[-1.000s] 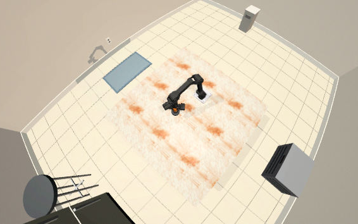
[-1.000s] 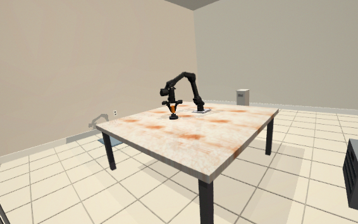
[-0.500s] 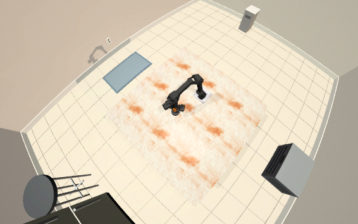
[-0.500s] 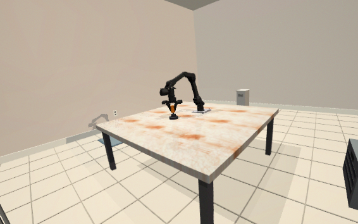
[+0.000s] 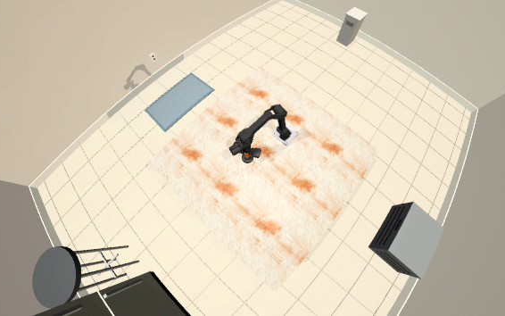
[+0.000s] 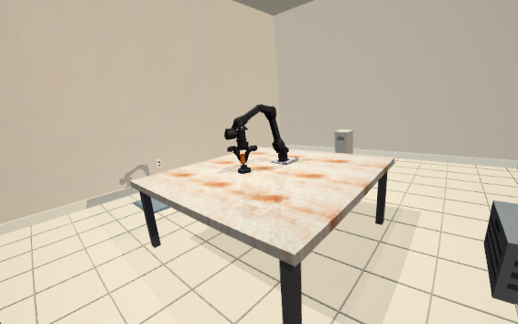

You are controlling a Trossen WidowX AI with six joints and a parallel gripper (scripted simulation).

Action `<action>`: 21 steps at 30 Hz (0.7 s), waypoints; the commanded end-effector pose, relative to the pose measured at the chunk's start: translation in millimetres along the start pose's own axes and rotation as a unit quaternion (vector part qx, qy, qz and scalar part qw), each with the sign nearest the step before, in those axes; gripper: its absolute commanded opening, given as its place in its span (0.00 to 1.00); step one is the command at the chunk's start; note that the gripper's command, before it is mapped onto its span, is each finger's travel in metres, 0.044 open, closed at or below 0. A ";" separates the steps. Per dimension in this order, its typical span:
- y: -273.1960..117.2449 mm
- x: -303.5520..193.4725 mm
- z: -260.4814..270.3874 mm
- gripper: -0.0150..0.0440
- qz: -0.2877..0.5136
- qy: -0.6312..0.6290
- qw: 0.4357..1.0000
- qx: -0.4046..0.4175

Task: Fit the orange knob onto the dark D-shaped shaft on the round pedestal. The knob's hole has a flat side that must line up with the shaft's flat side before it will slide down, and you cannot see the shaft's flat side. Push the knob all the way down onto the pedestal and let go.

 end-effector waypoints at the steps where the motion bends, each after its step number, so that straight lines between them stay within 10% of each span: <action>1: 1.2 -0.1 0.1 0.25 0.000 0.003 1.000 0.000; 21: 10.8 0.7 -0.8 0.25 0.000 0.000 1.000 0.000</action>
Point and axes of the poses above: the point midway between the two fingers, 35 mm back from their tips, its own y axis out along the fingers, its own z axis across the jaws, x = y × z, the point moved 5 cm from there along -y, back along the fingers, and after that the axes turned 7 degrees about -y, right-handed, at the moved point
